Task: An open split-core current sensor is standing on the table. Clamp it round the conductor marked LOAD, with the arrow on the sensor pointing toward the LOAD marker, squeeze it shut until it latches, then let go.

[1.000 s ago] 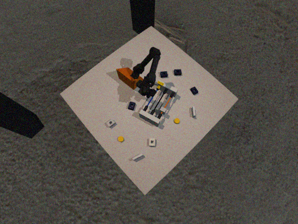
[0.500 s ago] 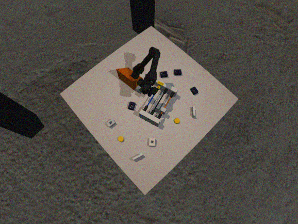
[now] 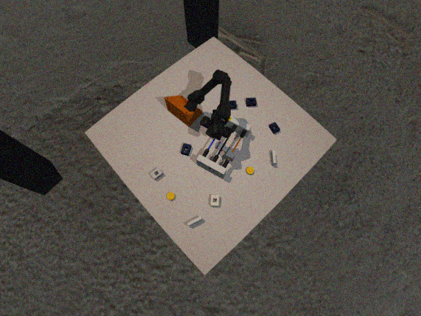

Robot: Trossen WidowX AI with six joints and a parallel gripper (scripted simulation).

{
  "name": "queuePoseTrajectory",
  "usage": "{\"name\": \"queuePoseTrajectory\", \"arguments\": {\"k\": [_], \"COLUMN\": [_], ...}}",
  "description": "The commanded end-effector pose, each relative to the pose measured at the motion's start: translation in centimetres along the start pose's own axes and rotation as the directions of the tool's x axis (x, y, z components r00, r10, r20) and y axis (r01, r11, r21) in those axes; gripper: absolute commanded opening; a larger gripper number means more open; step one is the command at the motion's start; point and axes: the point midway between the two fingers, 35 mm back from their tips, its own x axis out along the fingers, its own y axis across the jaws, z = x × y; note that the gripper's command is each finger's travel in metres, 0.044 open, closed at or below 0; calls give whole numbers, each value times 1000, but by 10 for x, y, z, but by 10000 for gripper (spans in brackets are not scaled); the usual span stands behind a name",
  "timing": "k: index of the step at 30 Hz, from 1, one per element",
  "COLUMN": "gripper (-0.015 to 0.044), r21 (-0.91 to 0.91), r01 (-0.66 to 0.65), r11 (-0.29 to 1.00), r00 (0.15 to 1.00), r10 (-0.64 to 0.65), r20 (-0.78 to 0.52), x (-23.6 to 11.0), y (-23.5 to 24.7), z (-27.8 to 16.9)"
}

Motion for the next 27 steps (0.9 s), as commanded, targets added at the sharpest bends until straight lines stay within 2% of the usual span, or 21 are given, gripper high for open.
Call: {"name": "queuePoseTrajectory", "arguments": {"k": [1, 27], "gripper": [0, 0], "r21": [1, 1], "r01": [-2, -3], "r11": [1000, 1000], "r00": [1000, 1000], "r10": [2, 3], "r20": [-2, -3], "x": [6, 48], "y": [2, 1], "z": [0, -1]}}
